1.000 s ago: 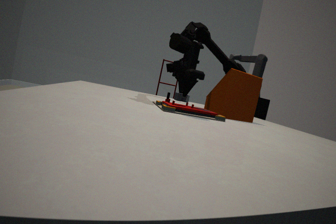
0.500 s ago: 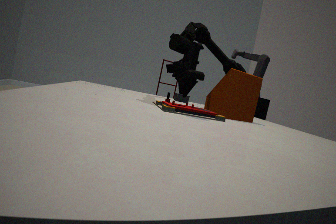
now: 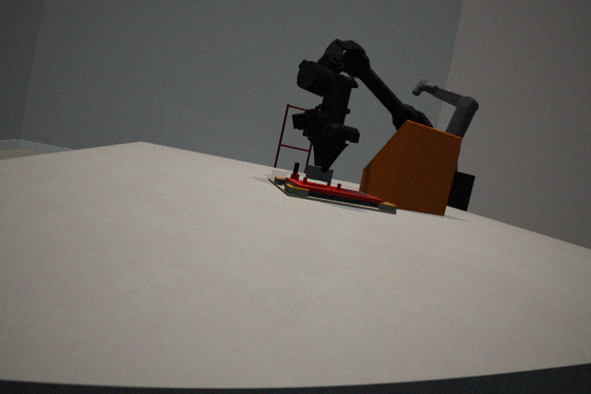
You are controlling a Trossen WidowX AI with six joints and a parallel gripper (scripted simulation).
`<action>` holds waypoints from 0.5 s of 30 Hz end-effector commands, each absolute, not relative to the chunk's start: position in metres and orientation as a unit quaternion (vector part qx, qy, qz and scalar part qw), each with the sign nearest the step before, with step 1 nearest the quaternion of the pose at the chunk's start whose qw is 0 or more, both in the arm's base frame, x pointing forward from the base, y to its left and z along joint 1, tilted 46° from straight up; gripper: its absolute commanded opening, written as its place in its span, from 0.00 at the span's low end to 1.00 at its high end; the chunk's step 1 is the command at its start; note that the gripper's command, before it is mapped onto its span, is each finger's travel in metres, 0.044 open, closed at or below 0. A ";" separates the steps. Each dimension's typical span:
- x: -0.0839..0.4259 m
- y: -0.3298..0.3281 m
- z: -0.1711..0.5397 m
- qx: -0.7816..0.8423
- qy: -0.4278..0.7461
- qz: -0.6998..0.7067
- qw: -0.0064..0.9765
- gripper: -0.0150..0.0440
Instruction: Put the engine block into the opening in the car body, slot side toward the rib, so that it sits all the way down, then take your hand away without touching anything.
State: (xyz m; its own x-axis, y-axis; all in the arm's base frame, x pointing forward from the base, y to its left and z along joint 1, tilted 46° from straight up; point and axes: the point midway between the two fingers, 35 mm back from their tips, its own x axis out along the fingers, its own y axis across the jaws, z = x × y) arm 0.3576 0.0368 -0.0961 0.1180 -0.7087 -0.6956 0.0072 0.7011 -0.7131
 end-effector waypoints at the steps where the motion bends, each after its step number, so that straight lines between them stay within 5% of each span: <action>1: 0.356 0.035 -0.098 -0.290 0.614 -0.258 0.688 0.52; 15: 0.356 0.033 -0.099 -0.289 0.613 -0.259 0.688 0.52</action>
